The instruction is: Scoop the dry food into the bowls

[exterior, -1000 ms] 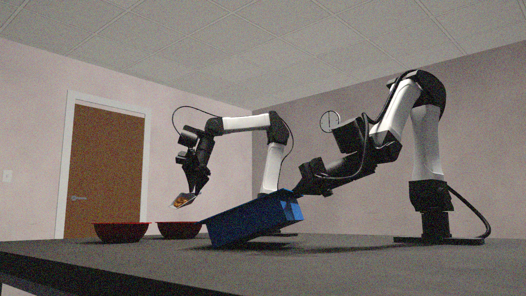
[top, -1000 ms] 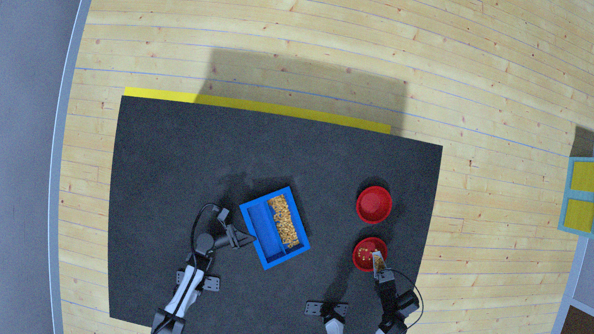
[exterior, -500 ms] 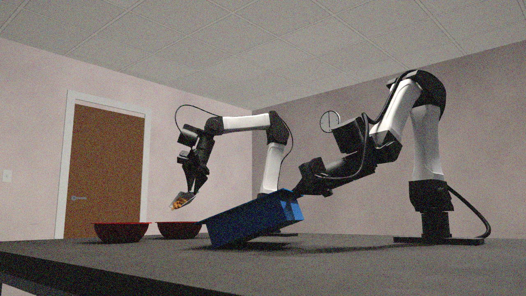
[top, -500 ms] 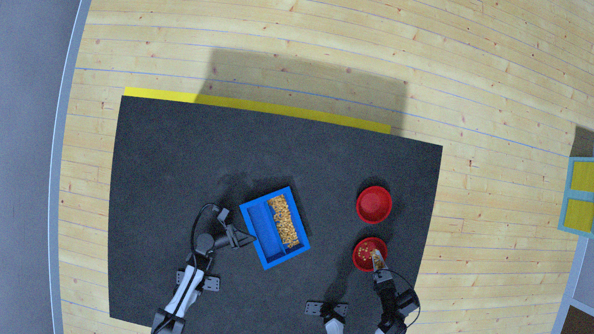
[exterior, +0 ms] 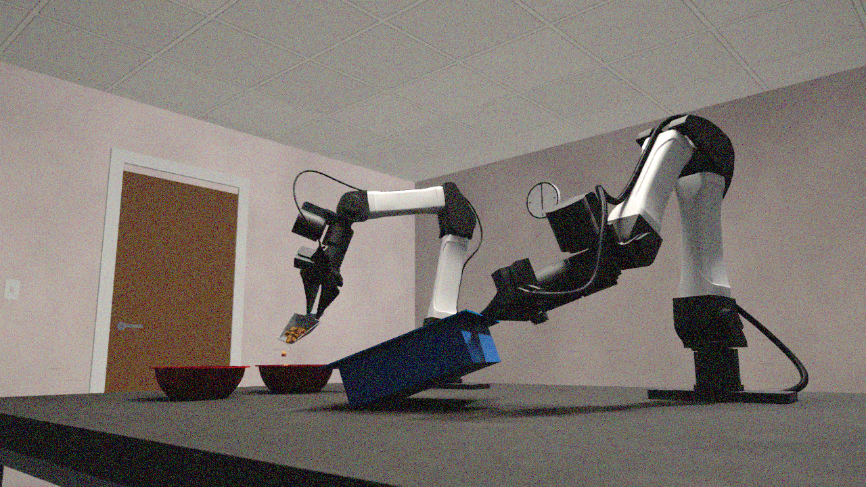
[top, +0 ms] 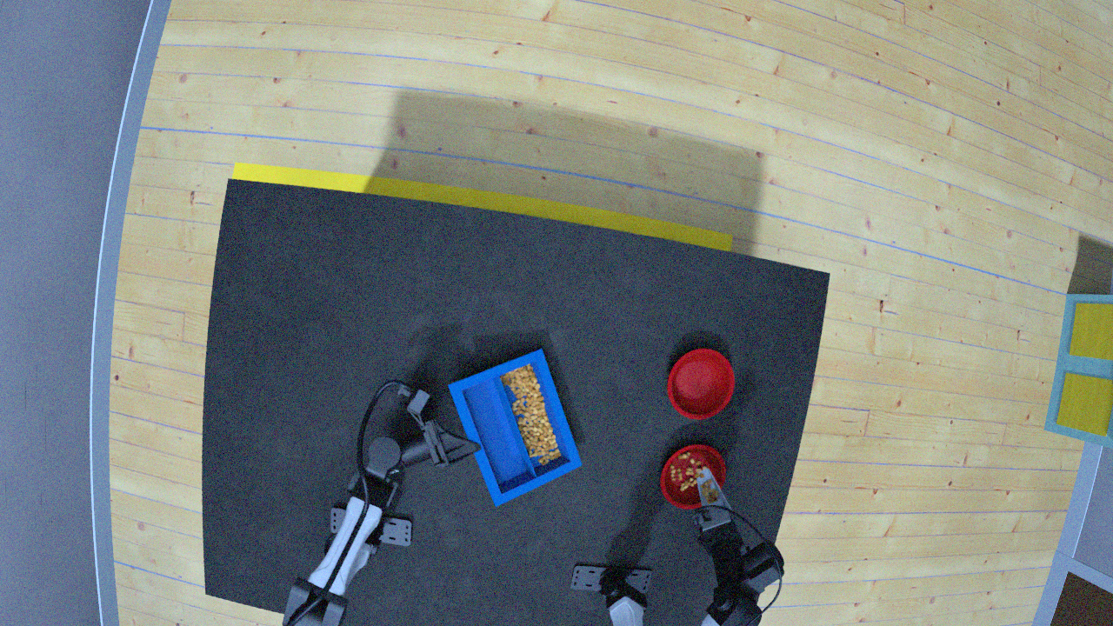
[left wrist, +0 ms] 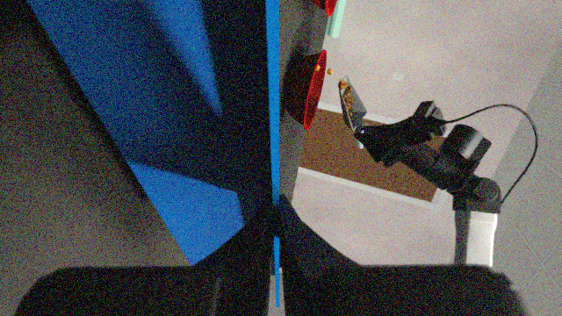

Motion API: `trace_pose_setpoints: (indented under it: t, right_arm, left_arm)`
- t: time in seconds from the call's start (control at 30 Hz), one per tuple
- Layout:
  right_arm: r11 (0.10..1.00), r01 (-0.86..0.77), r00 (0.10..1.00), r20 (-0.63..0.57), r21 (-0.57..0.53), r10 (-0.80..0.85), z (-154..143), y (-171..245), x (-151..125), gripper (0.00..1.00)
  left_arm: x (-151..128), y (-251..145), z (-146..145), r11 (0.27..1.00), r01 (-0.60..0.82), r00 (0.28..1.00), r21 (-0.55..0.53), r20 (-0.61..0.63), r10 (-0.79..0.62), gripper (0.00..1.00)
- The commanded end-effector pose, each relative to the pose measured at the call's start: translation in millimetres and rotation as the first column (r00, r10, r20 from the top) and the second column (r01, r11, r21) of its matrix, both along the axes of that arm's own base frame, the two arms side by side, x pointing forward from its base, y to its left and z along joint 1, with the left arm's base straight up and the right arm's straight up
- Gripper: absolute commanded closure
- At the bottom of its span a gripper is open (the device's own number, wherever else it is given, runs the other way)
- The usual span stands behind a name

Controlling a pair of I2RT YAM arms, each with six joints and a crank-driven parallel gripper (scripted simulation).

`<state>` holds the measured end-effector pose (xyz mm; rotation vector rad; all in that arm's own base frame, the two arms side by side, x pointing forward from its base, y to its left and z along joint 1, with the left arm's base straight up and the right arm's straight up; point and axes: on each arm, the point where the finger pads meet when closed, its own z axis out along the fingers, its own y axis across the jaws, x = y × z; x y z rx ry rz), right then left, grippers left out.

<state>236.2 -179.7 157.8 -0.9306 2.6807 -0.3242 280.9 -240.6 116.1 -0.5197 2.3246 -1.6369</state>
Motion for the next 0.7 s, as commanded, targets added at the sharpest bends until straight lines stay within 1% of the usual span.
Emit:
trace_pose_setpoints:
  t: [0.0,0.03,0.07,0.1,0.13,0.17,0.33,0.47,0.63,0.67]
  right_arm:
    - [0.997,-0.031,0.998,0.054,-0.066,0.034,20.2,-6.8,10.3,1.00]
    - [0.997,-0.031,0.998,0.054,-0.066,0.034,20.2,-6.8,10.3,1.00]
    - [0.999,0.050,0.997,0.053,0.011,-0.051,8.6,-3.9,4.8,1.00]
    - [0.996,0.080,0.996,0.028,0.045,-0.082,1.1,0.2,-2.1,1.00]
    - [0.983,0.153,0.988,0.005,0.100,-0.154,-9.7,5.2,-11.5,1.00]
    - [0.976,0.184,0.983,0.002,0.118,-0.185,-11.3,5.3,-13.3,1.00]
    - [0.980,0.175,0.982,0.049,0.097,-0.181,0.4,0.7,-3.7,1.00]
    - [0.979,0.174,0.984,0.026,0.111,-0.178,-7.6,5.4,-6.1,1.00]
    - [0.977,0.183,0.982,0.023,0.109,-0.187,-7.0,4.1,-8.8,1.00]
    - [0.975,0.185,0.982,0.012,0.118,-0.188,-12.3,5.1,-10.1,1.00]
  left_arm:
    - [10.1,-4.9,34.7,0.999,0.022,0.991,-0.038,0.130,-0.017,1.00]
    - [10.1,-4.9,34.7,0.999,0.022,0.991,-0.038,0.130,-0.017,1.00]
    - [10.1,-4.9,34.7,0.999,0.022,0.991,-0.038,0.130,-0.017,1.00]
    - [10.1,-4.9,34.7,0.999,0.022,0.991,-0.038,0.130,-0.017,1.00]
    - [10.1,-4.9,34.7,0.999,0.022,0.991,-0.038,0.130,-0.017,1.00]
    - [10.1,-4.9,34.7,0.999,0.022,0.991,-0.038,0.130,-0.017,1.00]
    - [10.1,-4.9,34.7,0.999,0.022,0.991,-0.038,0.130,-0.017,1.00]
    - [10.1,-4.9,34.7,0.999,0.022,0.991,-0.038,0.130,-0.017,1.00]
    - [10.1,-4.9,34.7,0.999,0.022,0.991,-0.038,0.130,-0.017,1.00]
    - [10.1,-4.9,34.7,0.999,0.022,0.991,-0.038,0.130,-0.017,1.00]
